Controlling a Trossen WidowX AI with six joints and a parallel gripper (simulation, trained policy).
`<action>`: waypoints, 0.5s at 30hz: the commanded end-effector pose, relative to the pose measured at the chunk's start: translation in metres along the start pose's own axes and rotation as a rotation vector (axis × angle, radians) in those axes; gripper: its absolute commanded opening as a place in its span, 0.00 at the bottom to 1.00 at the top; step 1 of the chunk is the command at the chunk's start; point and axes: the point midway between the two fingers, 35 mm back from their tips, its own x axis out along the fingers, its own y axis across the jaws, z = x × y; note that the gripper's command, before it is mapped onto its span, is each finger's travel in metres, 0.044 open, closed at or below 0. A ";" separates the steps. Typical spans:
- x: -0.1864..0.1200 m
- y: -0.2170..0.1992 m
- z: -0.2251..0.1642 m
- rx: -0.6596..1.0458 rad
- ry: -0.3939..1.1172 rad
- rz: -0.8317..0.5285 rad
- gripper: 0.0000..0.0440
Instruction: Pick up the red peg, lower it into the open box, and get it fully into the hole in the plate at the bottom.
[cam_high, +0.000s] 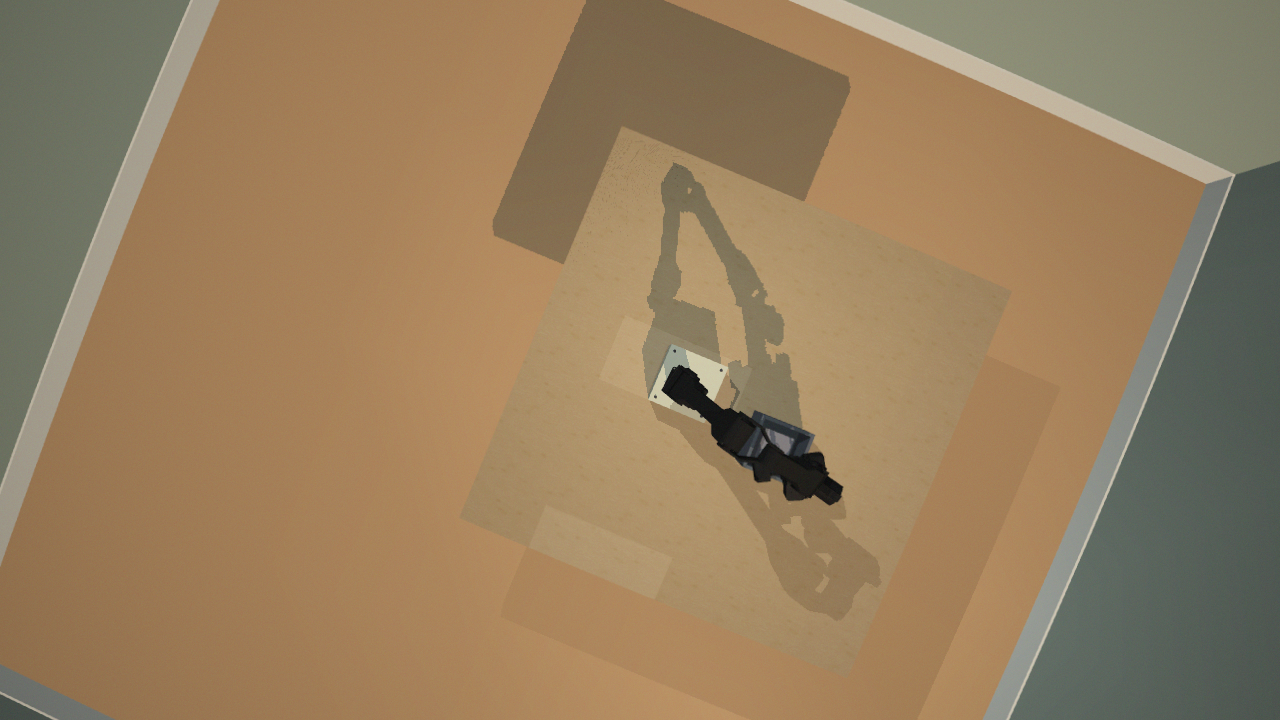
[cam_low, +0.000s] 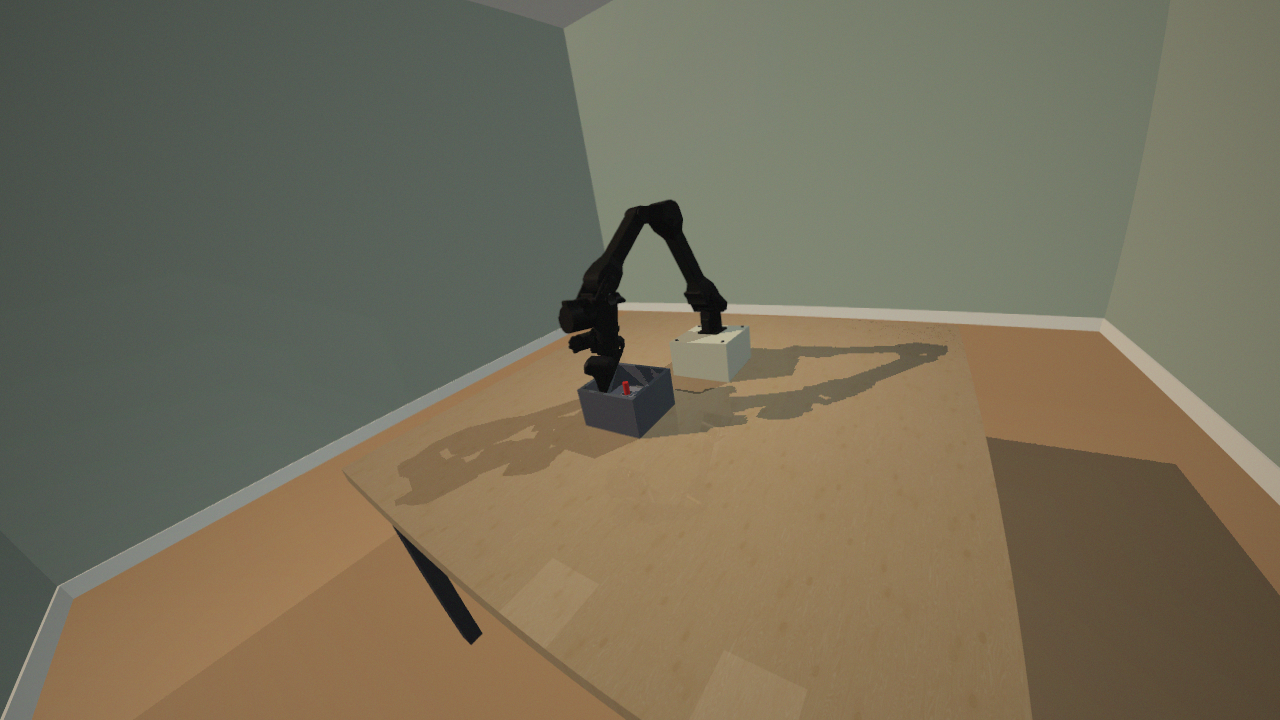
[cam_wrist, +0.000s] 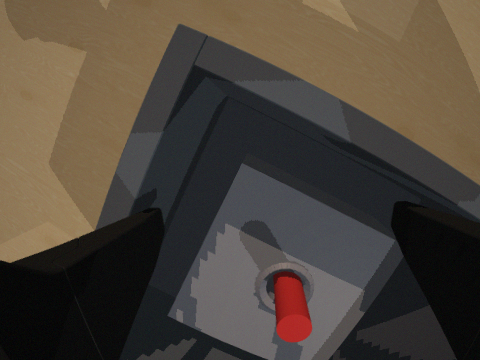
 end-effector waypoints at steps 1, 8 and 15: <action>0.001 0.011 0.029 0.031 -0.076 0.039 1.00; -0.005 0.011 0.059 0.061 -0.148 0.061 1.00; -0.007 0.010 0.066 0.069 -0.166 0.066 1.00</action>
